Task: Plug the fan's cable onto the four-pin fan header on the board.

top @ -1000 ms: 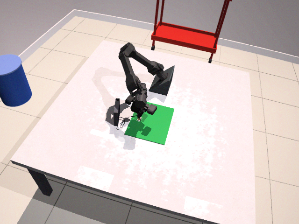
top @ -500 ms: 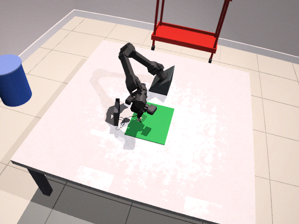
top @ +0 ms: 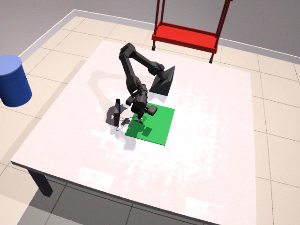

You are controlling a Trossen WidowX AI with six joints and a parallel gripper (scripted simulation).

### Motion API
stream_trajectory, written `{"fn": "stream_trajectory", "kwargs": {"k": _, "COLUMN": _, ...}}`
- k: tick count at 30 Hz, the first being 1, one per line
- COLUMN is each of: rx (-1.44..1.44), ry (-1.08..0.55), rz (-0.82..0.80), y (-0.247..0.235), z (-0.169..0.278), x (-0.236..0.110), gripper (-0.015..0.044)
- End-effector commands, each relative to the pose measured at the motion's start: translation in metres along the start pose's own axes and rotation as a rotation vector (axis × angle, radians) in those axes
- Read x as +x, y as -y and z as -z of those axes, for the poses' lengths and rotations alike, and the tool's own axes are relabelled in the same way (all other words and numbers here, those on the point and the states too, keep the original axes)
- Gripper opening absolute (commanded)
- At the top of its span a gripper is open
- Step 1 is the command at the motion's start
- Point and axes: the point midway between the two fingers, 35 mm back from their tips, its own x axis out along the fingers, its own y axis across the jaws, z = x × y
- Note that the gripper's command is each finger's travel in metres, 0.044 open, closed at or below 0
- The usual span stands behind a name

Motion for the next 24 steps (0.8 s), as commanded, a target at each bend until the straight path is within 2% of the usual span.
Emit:
{"fn": "stream_trajectory", "kwargs": {"k": 1, "rx": -0.007, "ry": -0.001, "rz": 0.004, "y": 0.0005, "z": 0.0016, "x": 0.0016, "gripper": 0.0}}
{"fn": "stream_trajectory", "kwargs": {"k": 24, "rx": -0.007, "ry": -0.001, "rz": 0.004, "y": 0.0006, "z": 0.0013, "x": 0.0042, "gripper": 0.0}}
